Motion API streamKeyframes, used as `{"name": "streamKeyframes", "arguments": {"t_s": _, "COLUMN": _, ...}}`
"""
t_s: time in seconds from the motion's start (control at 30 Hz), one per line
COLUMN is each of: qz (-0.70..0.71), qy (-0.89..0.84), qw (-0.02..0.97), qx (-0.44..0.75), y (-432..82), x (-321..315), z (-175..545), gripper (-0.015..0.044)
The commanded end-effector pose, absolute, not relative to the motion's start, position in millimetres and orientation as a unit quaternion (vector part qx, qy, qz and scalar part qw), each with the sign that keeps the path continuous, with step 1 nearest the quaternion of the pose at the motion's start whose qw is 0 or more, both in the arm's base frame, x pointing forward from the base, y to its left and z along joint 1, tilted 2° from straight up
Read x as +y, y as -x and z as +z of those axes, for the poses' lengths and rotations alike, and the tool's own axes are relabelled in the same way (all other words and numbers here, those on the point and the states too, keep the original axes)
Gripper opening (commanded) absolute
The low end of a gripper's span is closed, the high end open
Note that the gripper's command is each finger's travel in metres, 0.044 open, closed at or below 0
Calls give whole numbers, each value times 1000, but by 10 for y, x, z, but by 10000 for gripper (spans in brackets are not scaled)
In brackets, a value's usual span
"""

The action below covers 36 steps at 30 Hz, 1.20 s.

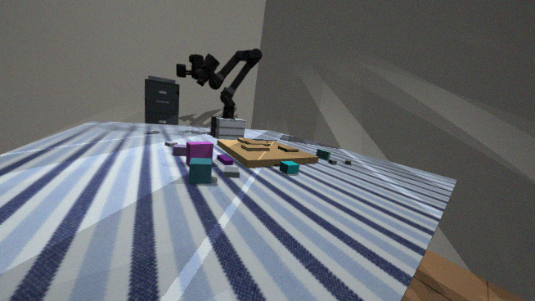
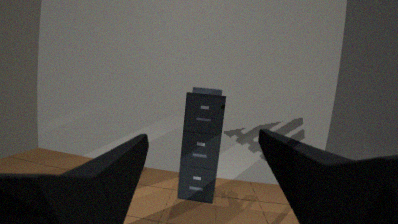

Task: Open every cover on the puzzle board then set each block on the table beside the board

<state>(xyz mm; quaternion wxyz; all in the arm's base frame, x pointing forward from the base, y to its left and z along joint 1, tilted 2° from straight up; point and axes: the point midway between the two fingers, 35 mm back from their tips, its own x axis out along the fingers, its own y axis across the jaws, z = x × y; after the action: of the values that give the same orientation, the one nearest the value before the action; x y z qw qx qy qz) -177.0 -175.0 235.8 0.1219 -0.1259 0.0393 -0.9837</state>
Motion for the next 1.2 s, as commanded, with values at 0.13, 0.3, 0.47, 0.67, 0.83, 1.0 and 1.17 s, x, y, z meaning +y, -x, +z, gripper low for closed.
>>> {"name": "streamKeyframes", "arguments": {"t_s": 0.13, "qz": -980, "qy": 123, "qw": 151, "qx": 43, "y": 1703, "x": -1891, "z": 2350, "gripper": 269}}
{"name": "streamKeyframes", "arguments": {"t_s": 0.3, "qz": -973, "qy": 120, "qw": 192, "qx": 49, "y": 1592, "x": -2087, "z": 2335, "gripper": 138}}
{"name": "streamKeyframes", "arguments": {"t_s": 0.47, "qz": -964, "qy": 117, "qw": 233, "qx": 58, "y": 1463, "x": -2286, "z": 2322, "gripper": 6}}
{"name": "streamKeyframes", "arguments": {"t_s": 0.67, "qz": -950, "qy": 112, "qw": 283, "qx": 69, "y": 1286, "x": -2511, "z": 2298, "gripper": 0}}
{"name": "streamKeyframes", "arguments": {"t_s": 0.83, "qz": -937, "qy": 108, "qw": 324, "qx": 80, "y": 1126, "x": -2687, "z": 2263, "gripper": 0}}
{"name": "streamKeyframes", "arguments": {"t_s": 1.0, "qz": -922, "qy": 102, "qw": 363, "qx": 91, "y": 958, "x": -2844, "z": 2221, "gripper": 0}}
{"name": "streamKeyframes", "arguments": {"t_s": 1.17, "qz": -907, "qy": 96, "qw": 398, "qx": 100, "y": 806, "x": -2967, "z": 2169, "gripper": 0}}
